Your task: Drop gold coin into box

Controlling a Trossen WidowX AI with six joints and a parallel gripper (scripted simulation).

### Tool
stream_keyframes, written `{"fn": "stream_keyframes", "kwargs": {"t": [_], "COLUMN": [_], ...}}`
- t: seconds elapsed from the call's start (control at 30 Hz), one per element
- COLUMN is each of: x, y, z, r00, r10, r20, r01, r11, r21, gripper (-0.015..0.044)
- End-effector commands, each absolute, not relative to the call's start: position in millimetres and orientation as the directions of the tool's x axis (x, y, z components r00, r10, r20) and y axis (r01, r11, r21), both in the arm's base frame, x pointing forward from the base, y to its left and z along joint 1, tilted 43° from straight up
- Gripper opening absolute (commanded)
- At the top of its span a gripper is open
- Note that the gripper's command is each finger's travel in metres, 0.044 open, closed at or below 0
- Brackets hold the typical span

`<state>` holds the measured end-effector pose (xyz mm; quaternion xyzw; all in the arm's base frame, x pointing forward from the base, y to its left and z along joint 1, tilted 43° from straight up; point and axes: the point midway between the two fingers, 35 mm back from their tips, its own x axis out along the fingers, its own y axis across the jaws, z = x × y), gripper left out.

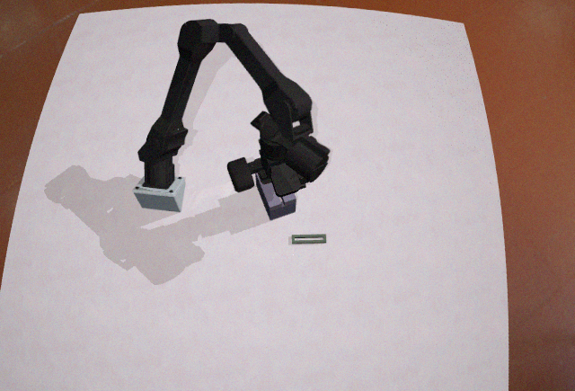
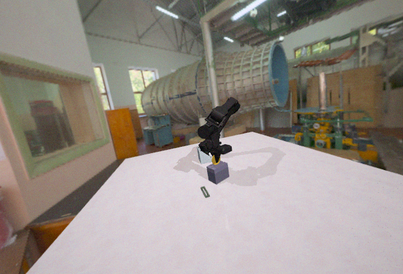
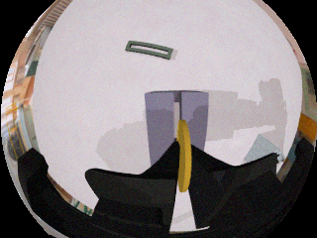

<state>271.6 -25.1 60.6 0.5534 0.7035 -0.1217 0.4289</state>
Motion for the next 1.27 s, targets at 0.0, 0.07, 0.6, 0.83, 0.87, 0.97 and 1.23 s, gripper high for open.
{"fn": "stream_keyframes", "kwargs": {"t": [0.0, 0.07, 0.6, 0.83, 0.87, 0.97, 1.23], "x": [271.7, 271.7, 271.9, 269.3, 269.0, 269.0, 269.0], "y": [-25.4, -25.4, -35.5, -64.0, -65.5, -65.5, -65.5], "z": [60.8, 60.8, 71.6, 105.4, 107.4, 107.4, 107.4], "r00": [-0.019, -0.019, -0.019, -0.022, -0.022, -0.022, -0.022], "r10": [0.674, 0.674, 0.674, 0.677, 0.677, 0.677, 0.677], "r20": [-0.738, -0.738, -0.739, -0.736, -0.735, -0.735, -0.735], "r01": [0.883, 0.883, 0.883, 0.884, 0.885, 0.885, 0.885], "r11": [0.358, 0.358, 0.358, 0.356, 0.356, 0.356, 0.356], "r21": [0.304, 0.304, 0.303, 0.301, 0.301, 0.301, 0.301], "gripper": [0.0053, 0.0105, 0.0292, 0.0440, 0.0440, 0.0440, 0.0440]}}
